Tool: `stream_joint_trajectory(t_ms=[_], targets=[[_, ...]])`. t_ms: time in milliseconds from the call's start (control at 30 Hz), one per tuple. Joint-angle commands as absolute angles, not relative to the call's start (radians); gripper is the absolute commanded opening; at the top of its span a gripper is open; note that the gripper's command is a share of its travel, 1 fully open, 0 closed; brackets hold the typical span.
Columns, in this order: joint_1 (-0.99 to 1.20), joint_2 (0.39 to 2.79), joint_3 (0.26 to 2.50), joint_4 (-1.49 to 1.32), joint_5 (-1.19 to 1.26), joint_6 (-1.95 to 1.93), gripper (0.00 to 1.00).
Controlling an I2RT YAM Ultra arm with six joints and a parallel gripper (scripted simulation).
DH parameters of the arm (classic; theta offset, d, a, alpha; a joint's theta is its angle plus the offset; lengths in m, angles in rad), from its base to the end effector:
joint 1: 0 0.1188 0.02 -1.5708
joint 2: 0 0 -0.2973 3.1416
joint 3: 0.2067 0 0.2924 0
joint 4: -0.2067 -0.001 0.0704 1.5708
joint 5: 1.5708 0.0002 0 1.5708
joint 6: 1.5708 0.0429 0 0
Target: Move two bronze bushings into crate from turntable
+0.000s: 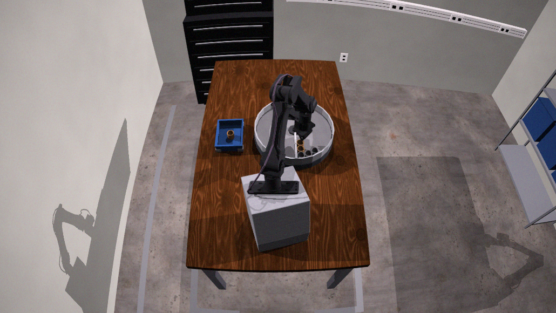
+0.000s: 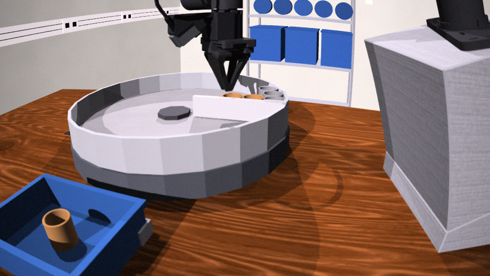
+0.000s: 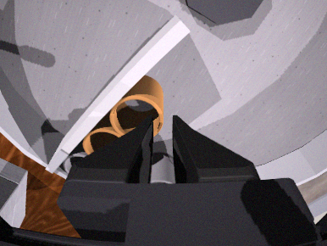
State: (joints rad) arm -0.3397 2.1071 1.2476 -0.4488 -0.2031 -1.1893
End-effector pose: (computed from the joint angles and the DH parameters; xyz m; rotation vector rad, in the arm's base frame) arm 0.4116 -0.1352 0.0881 -1.1935 2.5468 -0.0502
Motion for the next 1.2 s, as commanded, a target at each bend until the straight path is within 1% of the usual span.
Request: stream_joint_trajectory(t_ms=[0, 1167], targets=[[-0.346, 2.096, 1.225, -0.446, -0.208, -1.178, 0.15], [-0.341, 2.075, 1.218, -0.421, -0.207, -1.177, 0.15]])
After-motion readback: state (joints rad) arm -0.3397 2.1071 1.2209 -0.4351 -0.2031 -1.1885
